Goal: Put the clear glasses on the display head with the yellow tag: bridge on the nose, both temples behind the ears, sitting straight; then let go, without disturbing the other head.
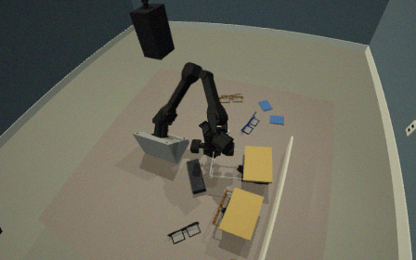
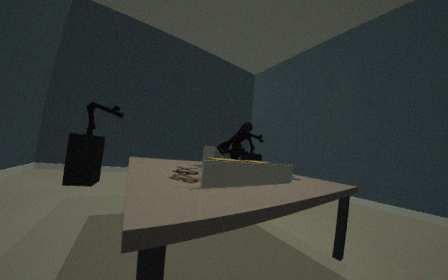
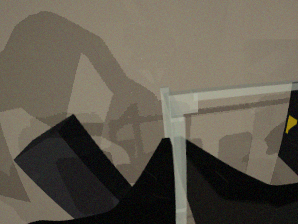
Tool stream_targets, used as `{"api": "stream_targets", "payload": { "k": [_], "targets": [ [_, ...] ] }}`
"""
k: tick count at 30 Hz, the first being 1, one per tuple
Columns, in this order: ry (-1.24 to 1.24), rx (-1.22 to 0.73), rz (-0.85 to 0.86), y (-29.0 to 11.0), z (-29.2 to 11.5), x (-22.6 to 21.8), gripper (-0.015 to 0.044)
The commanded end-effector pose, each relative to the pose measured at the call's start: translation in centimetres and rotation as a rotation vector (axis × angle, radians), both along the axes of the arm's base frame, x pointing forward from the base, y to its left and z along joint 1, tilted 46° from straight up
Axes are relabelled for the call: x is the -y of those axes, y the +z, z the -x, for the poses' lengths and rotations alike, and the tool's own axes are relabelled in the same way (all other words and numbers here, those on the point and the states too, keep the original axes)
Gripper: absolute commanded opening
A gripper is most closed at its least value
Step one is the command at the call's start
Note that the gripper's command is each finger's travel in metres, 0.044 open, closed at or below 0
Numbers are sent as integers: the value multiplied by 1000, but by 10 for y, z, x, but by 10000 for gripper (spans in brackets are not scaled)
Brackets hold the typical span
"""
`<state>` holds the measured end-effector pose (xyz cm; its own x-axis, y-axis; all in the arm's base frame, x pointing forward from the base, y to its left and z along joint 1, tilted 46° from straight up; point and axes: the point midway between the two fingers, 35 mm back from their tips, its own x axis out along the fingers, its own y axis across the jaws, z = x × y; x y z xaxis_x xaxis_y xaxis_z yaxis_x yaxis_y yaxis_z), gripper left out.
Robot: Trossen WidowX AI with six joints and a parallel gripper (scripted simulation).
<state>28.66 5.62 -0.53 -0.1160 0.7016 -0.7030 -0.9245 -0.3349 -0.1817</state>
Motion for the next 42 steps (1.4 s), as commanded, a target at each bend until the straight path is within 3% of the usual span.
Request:
{"api": "stream_targets", "payload": {
  "k": [1, 42],
  "targets": [
    [-6, 2, -4, 3, -8, -2, 0],
    [-6, 5, -5, 13, -56, -19, 0]
  ]
}}
